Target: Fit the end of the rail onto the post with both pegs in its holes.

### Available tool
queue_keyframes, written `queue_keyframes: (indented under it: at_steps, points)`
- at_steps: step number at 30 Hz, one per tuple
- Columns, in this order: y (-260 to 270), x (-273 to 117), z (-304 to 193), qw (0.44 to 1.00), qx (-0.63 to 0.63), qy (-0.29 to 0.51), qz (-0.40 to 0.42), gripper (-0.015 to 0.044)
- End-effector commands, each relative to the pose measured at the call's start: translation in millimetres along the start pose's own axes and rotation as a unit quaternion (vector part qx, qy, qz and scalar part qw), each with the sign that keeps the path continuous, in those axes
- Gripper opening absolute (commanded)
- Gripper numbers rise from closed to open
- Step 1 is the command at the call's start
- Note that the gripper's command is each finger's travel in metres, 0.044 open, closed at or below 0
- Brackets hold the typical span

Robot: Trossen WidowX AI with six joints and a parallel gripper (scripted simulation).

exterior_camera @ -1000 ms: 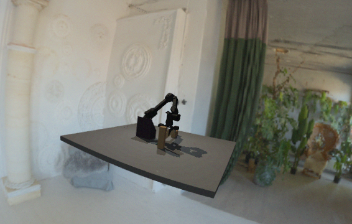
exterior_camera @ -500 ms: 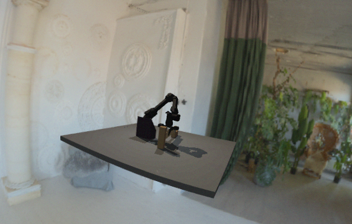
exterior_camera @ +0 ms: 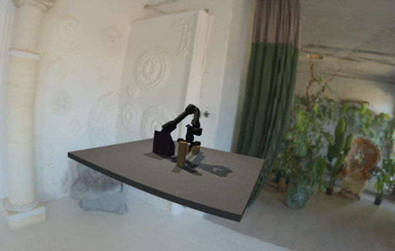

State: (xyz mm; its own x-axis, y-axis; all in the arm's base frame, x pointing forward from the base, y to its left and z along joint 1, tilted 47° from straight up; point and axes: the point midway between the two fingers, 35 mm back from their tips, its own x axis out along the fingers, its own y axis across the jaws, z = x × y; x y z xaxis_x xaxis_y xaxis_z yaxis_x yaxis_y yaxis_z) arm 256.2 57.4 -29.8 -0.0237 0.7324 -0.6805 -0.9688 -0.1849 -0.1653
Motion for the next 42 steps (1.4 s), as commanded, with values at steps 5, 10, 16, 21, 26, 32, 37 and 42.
queue_keyframes:
  at_steps: [5, 10, 16, 21, 26, 32, 37, 42]
  points:
    - [-1, -2, -4, 1.0, -0.001, 0.001, -0.004, 0.0]
    - [-1, -2, -5, 1.0, -0.001, 0.001, -0.004, 0.0]
    - [-2, -1, -7, 1.0, -0.001, 0.001, -0.004, 0.0]
    - [-2, -1, -8, 1.0, -0.001, 0.001, -0.004, 0.0]
    - [-2, -2, -10, 1.0, -0.001, 0.001, -0.004, 0.0]
    - [-2, -2, -12, 1.0, -0.001, 0.001, -0.004, 0.0]
    - [-2, -2, -13, 1.0, -0.001, 0.001, -0.004, 0.0]
    - [-2, -2, -15, 1.0, -0.001, 0.001, -0.004, 0.0]
